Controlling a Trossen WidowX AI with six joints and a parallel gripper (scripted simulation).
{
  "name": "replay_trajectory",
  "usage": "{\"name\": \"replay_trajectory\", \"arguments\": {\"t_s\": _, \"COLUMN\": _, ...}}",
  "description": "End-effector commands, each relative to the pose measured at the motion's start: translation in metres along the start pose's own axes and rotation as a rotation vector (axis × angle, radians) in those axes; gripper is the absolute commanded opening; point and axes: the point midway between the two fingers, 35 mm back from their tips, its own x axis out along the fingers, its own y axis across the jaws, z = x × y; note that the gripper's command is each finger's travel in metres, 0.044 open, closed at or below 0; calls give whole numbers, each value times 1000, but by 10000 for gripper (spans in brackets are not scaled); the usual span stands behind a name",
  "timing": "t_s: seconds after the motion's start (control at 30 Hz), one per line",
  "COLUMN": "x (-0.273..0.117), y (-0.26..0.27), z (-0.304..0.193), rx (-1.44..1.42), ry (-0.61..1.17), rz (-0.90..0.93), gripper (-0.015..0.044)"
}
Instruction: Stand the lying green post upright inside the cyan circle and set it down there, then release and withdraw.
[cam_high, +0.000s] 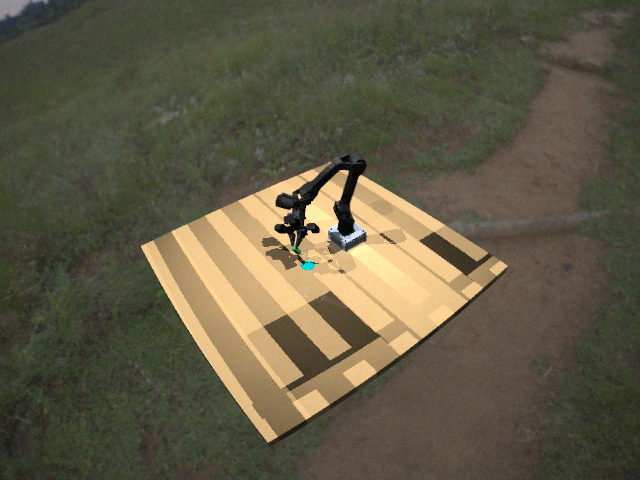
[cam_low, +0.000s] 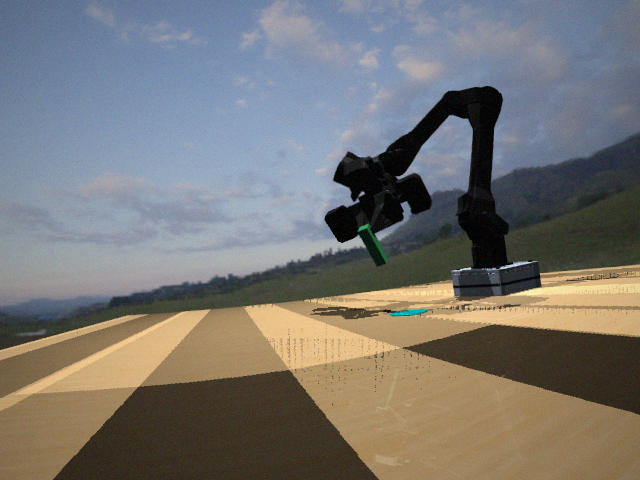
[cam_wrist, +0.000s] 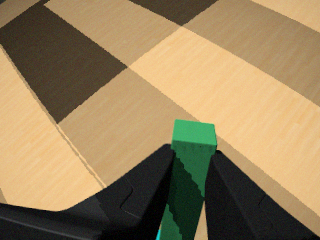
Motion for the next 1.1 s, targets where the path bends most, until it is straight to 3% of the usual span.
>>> {"name": "replay_trajectory", "arguments": {"t_s": 0.0, "x": -1, "y": 1, "z": -3, "rx": 9, "ry": -23, "rz": 7, "gripper": 23}}
{"name": "replay_trajectory", "arguments": {"t_s": 1.07, "x": -16, "y": 5, "z": -6, "rx": -40, "ry": -220, "rz": 24, "gripper": 23}}
